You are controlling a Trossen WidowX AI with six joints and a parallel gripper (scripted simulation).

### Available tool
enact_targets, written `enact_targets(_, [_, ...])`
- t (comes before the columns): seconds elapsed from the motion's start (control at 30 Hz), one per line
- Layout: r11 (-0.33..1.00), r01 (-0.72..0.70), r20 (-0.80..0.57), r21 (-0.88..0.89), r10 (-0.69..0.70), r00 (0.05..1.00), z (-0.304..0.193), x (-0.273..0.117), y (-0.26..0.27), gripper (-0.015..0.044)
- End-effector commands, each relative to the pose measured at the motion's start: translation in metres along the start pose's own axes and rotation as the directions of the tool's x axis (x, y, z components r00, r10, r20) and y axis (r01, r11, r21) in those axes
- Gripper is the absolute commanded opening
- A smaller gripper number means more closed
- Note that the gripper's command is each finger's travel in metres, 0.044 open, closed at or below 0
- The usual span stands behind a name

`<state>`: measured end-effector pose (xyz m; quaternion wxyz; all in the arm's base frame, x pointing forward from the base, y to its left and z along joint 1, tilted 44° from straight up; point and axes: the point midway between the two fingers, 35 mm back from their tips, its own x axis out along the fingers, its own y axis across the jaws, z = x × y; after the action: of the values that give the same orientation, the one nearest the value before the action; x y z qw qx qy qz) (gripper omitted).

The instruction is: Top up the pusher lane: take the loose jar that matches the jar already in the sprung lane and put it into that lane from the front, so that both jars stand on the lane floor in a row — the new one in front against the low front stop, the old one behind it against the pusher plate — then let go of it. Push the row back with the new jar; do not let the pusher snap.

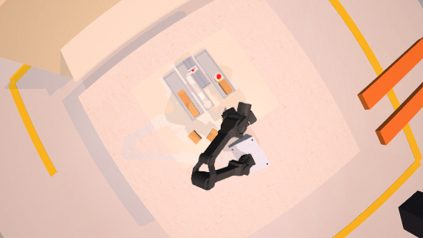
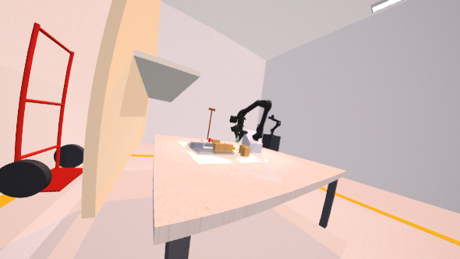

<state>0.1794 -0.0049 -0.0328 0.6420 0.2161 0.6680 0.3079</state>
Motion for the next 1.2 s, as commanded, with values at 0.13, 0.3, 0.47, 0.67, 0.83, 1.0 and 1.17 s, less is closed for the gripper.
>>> enact_targets(0.13, [1.000, 0.001, 0.001, -0.009, -0.001, 1.000, -0.002, -0.035, 0.003, 0.0000])
enact_targets(0.3, [1.000, 0.009, 0.002, -0.009, -0.009, 1.000, 0.010, -0.033, 0.004, 0.0000])
enact_targets(0.47, [1.000, 0.019, 0.005, -0.010, -0.019, 1.000, 0.034, -0.027, 0.008, 0.0000])
enact_targets(0.67, [1.000, 0.023, 0.008, -0.015, -0.023, 1.000, 0.063, -0.017, 0.018, 0.0000])
enact_targets(0.83, [1.000, 0.018, 0.010, -0.020, -0.018, 1.000, 0.086, -0.006, 0.029, 0.0000])
enact_targets(1.0, [1.000, 0.006, 0.010, -0.027, -0.006, 1.000, 0.108, 0.007, 0.045, 0.0000])
enact_targets(1.17, [0.999, -0.005, 0.007, -0.032, 0.006, 1.000, 0.122, 0.016, 0.057, 0.0000])
